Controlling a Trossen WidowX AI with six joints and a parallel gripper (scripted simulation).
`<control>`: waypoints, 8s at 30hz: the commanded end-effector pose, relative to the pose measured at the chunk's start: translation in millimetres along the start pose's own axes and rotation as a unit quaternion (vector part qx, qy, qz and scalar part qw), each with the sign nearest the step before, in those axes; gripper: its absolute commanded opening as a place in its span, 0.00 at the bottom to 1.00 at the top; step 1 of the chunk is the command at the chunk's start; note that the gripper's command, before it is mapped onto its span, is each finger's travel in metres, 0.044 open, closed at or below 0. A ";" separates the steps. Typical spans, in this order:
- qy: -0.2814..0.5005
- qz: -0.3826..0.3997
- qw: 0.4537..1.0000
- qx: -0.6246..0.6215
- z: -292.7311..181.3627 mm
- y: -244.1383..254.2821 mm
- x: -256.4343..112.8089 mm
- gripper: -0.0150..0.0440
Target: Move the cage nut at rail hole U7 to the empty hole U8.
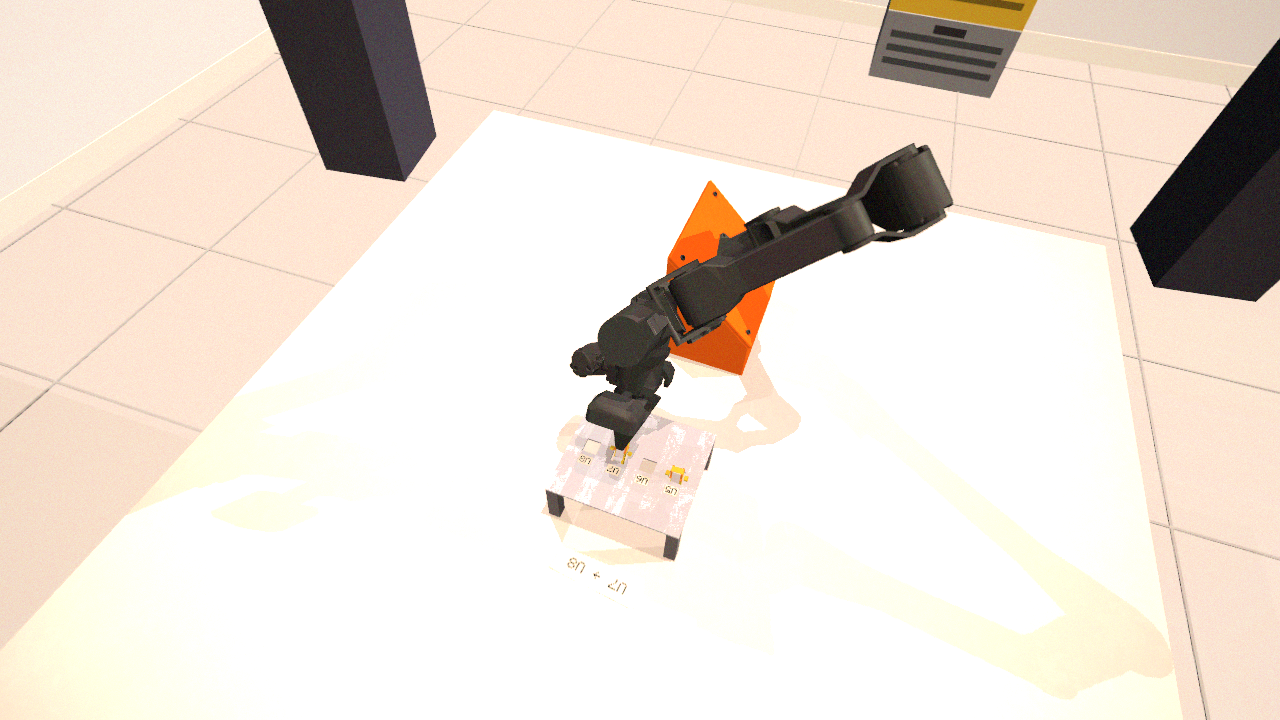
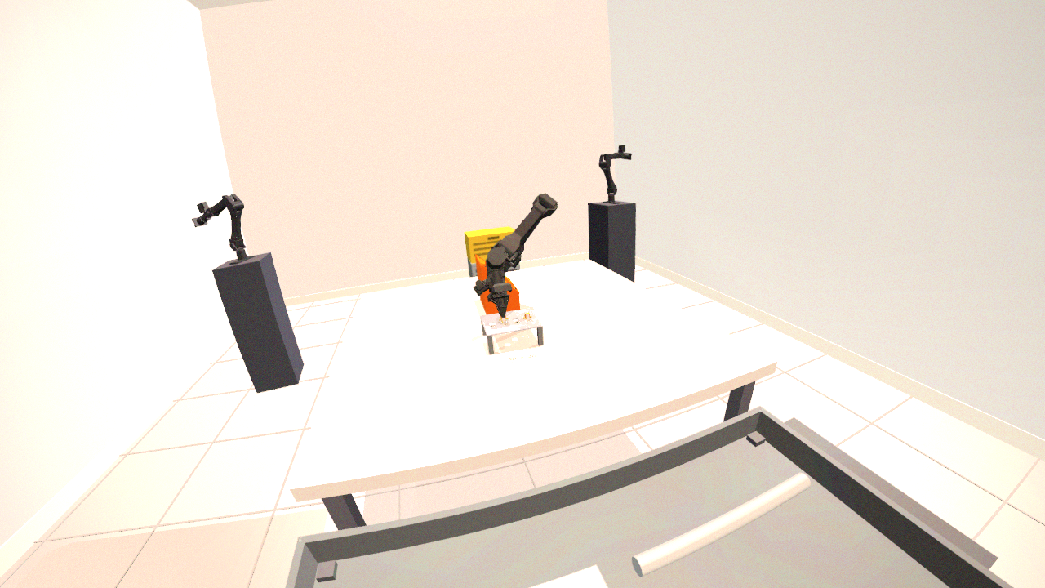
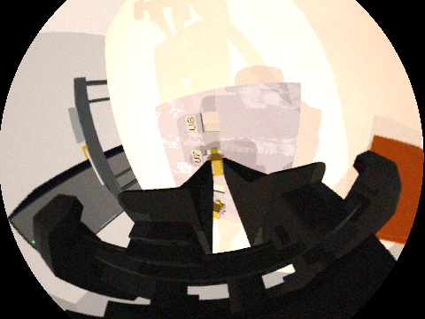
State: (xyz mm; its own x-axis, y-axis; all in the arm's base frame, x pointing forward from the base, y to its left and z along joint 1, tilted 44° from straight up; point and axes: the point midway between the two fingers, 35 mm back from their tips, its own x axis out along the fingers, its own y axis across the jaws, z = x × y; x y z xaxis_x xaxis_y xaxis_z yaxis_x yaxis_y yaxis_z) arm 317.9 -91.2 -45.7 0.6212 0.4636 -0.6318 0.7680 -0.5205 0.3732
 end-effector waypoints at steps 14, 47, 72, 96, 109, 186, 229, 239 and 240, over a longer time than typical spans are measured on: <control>0.002 -0.004 1.000 0.002 -0.5 2.7 -0.2 0.30; 0.002 -0.013 1.000 0.002 -0.5 4.5 0.1 0.30; 0.002 -0.026 1.000 0.002 -0.4 6.7 0.5 0.30; 0.002 -0.032 0.999 0.002 -0.3 7.9 0.7 0.30; 0.002 -0.039 0.999 0.002 -0.2 9.0 0.9 0.30; 0.003 -0.064 0.998 0.001 0.5 13.9 -1.4 0.30; 0.003 -0.083 0.997 0.001 0.7 16.4 -2.9 0.30; 0.003 -0.089 0.996 0.001 0.8 17.1 -2.9 0.30; 0.003 -0.090 0.996 0.001 0.8 17.2 -2.9 0.30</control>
State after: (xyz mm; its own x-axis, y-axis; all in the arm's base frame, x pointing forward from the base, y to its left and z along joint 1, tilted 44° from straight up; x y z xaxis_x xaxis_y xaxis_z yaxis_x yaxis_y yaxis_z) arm 327.3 -100.3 -38.8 0.4783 0.5543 -0.6812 0.8634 -0.4384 0.2496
